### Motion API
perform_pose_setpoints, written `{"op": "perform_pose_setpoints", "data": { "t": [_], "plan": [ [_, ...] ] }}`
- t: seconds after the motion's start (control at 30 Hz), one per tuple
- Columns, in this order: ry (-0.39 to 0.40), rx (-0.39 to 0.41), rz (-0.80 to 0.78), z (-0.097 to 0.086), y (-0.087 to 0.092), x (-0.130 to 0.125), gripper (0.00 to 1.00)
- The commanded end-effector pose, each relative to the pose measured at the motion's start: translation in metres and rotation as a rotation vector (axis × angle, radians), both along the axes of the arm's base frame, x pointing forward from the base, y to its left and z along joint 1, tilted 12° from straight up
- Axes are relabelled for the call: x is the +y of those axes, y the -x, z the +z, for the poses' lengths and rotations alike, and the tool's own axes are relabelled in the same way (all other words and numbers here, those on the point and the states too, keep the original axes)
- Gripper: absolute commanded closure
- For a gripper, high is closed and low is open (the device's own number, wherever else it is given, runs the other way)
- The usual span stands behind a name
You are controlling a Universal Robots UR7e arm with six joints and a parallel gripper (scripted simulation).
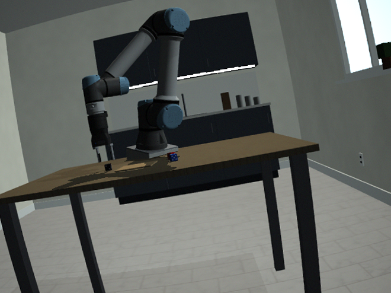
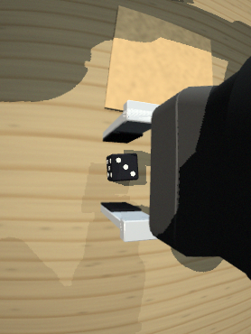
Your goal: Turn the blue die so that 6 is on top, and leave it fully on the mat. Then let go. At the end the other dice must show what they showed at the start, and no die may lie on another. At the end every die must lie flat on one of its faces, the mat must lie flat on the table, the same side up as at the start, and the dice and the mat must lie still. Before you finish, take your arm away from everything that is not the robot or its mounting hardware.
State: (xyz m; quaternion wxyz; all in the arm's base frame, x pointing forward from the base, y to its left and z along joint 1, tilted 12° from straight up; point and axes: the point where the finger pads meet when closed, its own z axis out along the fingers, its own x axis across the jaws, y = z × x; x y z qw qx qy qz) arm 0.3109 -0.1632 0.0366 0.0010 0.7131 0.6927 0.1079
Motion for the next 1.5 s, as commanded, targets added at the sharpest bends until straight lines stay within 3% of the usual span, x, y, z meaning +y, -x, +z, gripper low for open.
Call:
{"op": "perform_pose_setpoints", "data": {
  "t": [0.0,0.6,1.0,1.47],
  "plan": [
    [0.001,-0.001,0.0,0.0,0.0,0.0,0.0],
    [0.001,-0.001,0.0,0.003,0.0,0.021,0.0],
    [0.001,-0.001,0.0,0.01,0.001,0.065,0.0],
    [0.001,-0.001,0.0,0.021,0.003,0.14,0.0]
  ]
}}
